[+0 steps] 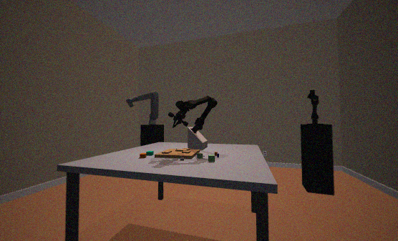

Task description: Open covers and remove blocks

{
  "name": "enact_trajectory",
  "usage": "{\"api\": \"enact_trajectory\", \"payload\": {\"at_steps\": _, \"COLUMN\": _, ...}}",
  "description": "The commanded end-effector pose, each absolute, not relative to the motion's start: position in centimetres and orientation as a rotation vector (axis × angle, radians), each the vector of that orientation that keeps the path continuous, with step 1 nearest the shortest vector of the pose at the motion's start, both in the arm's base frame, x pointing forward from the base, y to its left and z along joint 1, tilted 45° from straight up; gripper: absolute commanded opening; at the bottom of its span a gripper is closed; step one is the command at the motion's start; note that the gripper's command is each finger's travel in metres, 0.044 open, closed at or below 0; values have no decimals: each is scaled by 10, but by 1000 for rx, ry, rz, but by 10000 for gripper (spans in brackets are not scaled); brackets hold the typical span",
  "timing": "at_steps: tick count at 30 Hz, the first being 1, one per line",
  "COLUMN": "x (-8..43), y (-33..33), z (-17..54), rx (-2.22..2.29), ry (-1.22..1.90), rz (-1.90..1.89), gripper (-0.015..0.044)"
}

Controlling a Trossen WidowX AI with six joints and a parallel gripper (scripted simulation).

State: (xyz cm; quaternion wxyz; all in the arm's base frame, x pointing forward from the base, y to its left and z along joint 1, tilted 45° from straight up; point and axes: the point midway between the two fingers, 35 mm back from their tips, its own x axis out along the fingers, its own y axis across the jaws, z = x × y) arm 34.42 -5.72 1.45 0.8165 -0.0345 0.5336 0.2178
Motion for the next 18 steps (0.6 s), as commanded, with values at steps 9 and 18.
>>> {"api": "enact_trajectory", "payload": {"at_steps": 9, "x": 332, "y": 4, "z": 0, "rx": 118, "ry": 1220, "rz": 585, "gripper": 0}}
{"api": "enact_trajectory", "payload": {"at_steps": 18, "x": 318, "y": 49, "z": -7, "rx": 267, "ry": 1310, "rz": 665, "gripper": 0}}
